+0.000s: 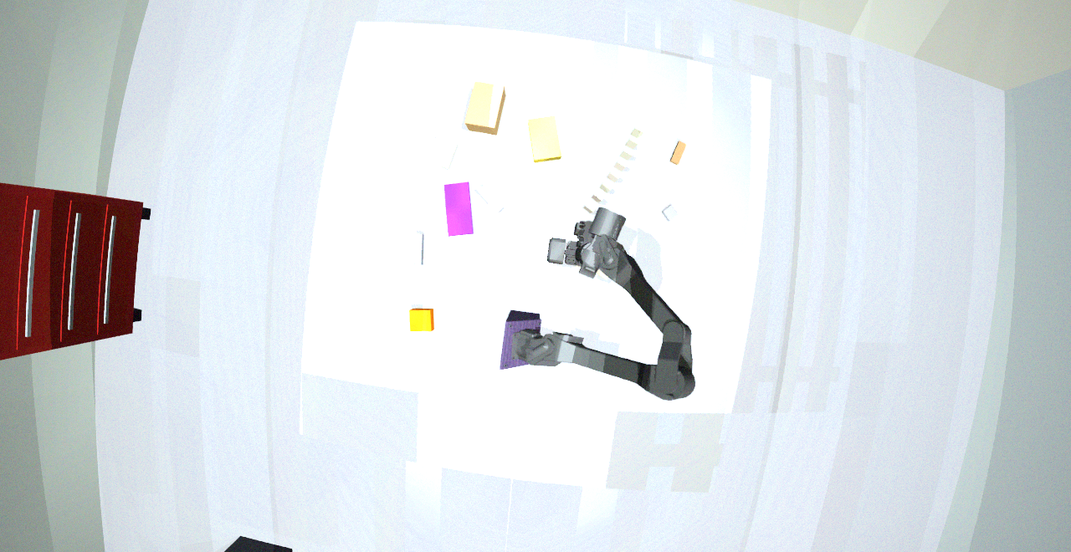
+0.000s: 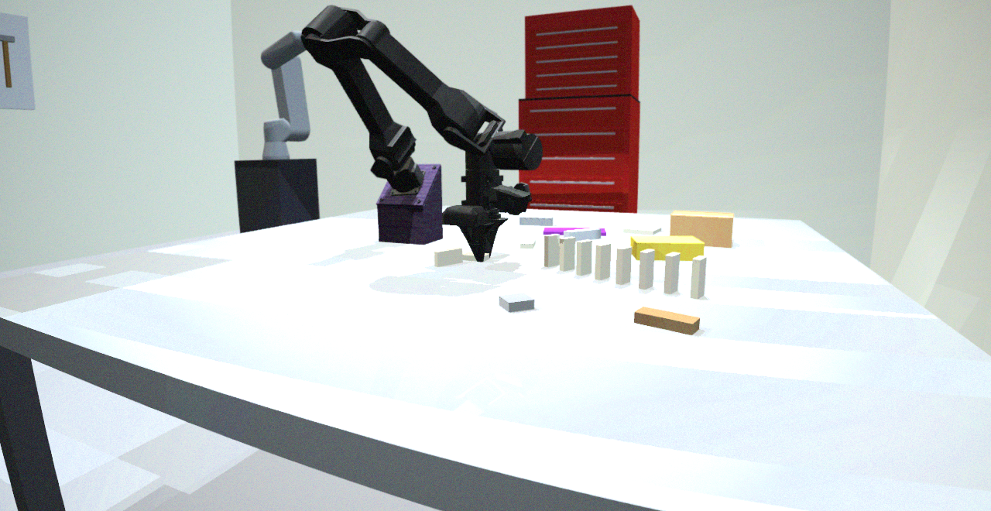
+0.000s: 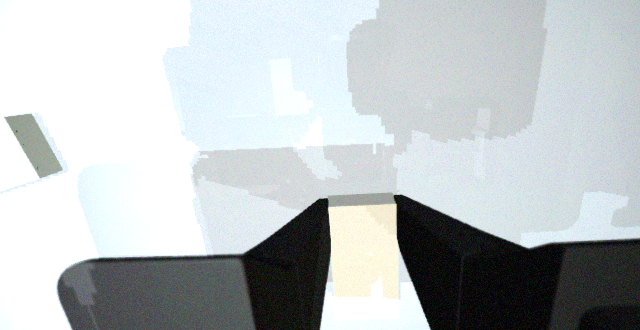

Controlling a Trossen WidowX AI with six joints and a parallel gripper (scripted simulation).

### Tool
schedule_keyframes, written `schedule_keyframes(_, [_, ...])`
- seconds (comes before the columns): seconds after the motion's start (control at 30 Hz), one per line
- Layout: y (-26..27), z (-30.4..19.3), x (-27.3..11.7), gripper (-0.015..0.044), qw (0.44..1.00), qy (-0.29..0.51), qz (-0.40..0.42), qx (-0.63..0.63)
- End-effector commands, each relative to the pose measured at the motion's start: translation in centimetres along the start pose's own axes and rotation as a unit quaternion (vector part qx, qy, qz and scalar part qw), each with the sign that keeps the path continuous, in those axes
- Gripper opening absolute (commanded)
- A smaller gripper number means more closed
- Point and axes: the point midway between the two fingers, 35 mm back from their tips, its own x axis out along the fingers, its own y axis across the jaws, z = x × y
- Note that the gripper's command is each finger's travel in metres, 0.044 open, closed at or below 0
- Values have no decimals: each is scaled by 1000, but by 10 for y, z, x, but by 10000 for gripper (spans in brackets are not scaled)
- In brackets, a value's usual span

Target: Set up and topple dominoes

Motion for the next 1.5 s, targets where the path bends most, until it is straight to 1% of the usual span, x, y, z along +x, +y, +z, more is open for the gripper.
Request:
schedule_keyframes(0.0, [0, 0, -2, 107, 1000, 0, 0, -2])
schedule_keyframes(0.07, [1, 1, -17, 107, 1000, 0, 0, -2])
schedule_keyframes(0.37, [9, 5, -127, 107, 1000, 0, 3, -2])
schedule_keyframes(0.5, [10, 6, -157, 107, 1000, 0, 4, -3])
schedule_keyframes(0.8, [11, 6, -160, 107, 1000, 0, 4, -3])
schedule_keyframes(0.87, [12, 13, -162, 107, 1000, 0, 4, -11])
schedule_keyframes(1.17, [51, 107, -179, 107, 993, -3, 6, -119])
schedule_keyframes(1.47, [116, 185, -168, 107, 973, -6, 7, -229])
